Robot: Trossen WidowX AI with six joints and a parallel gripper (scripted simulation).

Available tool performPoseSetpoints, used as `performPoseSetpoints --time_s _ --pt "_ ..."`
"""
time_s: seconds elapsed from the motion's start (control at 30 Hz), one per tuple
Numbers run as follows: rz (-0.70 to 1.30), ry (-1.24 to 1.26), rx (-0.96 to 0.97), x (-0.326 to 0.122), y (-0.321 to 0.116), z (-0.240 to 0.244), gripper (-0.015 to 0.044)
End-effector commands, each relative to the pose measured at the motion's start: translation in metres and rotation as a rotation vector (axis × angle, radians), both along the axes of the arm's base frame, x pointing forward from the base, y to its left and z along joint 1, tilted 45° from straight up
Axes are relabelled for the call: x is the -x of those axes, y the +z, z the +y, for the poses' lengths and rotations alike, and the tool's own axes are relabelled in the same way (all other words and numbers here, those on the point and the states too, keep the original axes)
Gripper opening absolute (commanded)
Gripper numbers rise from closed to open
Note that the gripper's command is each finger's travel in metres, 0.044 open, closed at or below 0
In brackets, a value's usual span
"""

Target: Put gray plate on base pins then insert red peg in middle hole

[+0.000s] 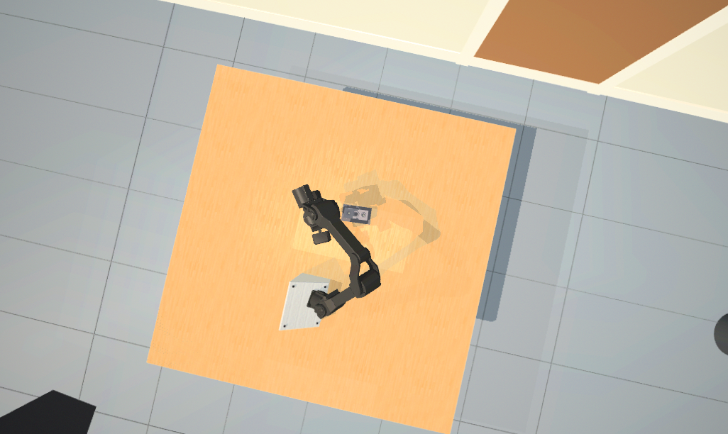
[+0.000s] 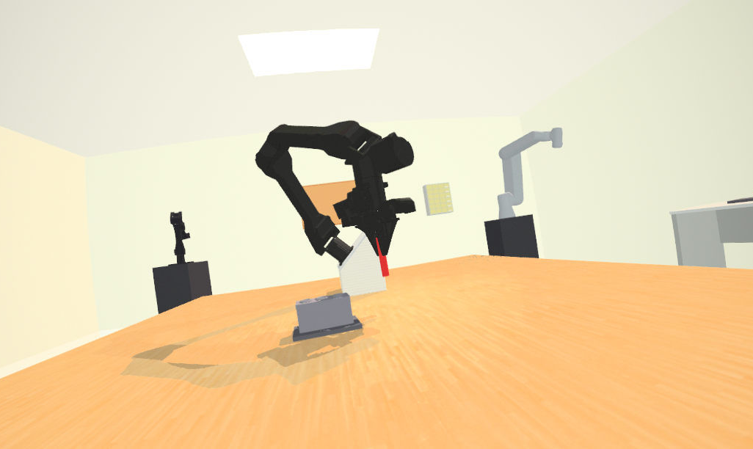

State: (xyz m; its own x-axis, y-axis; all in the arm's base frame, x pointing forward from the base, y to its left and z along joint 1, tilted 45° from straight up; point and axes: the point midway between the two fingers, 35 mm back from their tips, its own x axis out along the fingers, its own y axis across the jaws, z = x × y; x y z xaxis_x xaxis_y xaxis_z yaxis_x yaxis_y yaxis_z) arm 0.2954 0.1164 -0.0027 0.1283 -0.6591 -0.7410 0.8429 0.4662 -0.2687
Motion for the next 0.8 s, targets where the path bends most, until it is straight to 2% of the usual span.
performPoseSetpoints --time_s 0.0,0.77 --pt "-0.008 0.002 -0.002 -0.009 0.011 -0.007 0.0" --pt "-0.018 -0.005 0.009 -0.042 0.053 -0.046 0.0"
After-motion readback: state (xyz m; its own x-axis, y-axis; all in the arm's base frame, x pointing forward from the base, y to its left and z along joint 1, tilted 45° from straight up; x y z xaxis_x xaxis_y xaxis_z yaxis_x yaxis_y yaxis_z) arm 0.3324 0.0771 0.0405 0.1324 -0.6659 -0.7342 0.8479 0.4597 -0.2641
